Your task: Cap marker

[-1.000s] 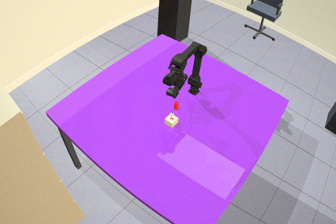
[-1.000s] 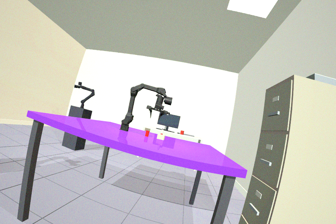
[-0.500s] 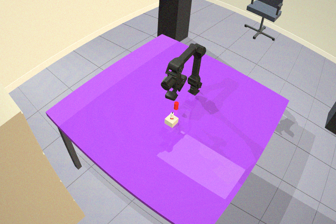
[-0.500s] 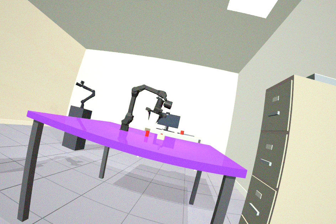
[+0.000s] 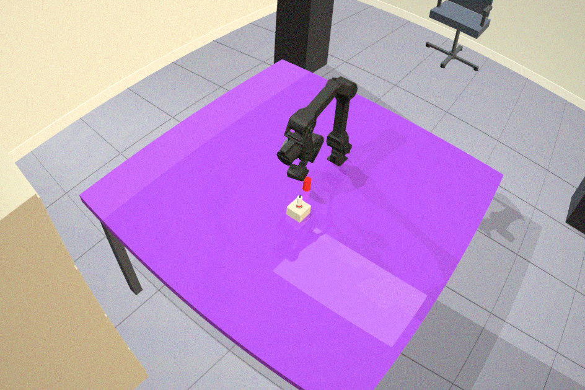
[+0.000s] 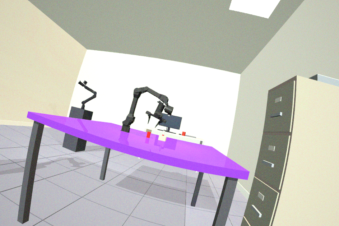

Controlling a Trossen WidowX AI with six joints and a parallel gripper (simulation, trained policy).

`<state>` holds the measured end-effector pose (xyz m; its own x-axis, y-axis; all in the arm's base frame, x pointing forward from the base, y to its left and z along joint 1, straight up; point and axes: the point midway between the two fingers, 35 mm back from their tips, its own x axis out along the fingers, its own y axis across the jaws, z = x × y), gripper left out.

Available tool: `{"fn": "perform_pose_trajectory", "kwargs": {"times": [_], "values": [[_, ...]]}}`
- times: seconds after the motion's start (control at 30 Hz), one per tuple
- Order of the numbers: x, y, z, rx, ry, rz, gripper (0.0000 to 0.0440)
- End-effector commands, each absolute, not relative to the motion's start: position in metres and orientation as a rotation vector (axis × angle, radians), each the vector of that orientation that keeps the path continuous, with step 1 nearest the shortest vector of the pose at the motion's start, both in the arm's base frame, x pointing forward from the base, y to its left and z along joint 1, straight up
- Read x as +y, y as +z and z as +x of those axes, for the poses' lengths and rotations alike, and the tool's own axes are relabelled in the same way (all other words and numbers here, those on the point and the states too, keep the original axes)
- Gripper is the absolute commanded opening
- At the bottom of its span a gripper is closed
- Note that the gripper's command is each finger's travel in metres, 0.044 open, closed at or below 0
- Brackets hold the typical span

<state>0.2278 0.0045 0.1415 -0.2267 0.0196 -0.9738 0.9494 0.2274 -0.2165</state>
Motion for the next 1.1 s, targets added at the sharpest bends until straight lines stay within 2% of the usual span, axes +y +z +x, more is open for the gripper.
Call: {"fn": "perform_pose_trajectory", "kwargs": {"times": [0.0,1.07], "values": [[0.004,0.132,0.227,1.53,-1.178,0.947,0.0317],[0.002,0.059,0.216,1.604,-1.069,0.83,0.0281]]}}
